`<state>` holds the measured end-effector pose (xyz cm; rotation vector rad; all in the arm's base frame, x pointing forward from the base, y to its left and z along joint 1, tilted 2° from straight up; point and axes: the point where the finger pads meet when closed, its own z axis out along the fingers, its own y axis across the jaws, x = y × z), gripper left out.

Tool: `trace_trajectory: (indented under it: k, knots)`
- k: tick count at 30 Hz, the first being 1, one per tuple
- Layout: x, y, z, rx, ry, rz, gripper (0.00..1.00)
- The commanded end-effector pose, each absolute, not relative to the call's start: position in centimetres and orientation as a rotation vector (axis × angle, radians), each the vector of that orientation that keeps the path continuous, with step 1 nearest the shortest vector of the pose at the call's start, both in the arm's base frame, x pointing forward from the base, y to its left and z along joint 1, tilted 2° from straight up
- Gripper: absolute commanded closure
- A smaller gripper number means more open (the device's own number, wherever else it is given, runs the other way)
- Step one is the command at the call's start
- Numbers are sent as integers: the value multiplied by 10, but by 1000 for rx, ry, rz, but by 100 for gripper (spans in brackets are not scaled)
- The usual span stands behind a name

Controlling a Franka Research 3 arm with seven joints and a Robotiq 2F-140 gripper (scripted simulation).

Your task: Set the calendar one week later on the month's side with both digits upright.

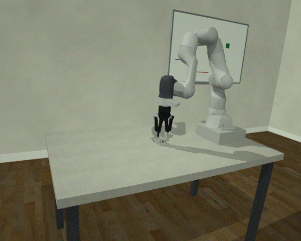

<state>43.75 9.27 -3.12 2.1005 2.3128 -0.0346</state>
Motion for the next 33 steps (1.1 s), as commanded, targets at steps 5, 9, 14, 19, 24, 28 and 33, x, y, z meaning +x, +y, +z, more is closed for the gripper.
trace_trajectory:
  k: [5,9,14,19,24,28,33]
  knots:
    - [440,93,-31,2103,2307,-29,72]
    - [440,93,-31,2103,2307,-29,72]
    - [440,93,-31,2103,2307,-29,84]
    - [440,93,-31,2103,2307,-29,84]
    - [440,93,-31,2103,2307,-29,84]
    - [440,93,-31,2103,2307,-29,84]
    - [440,93,-31,2103,2307,-29,84]
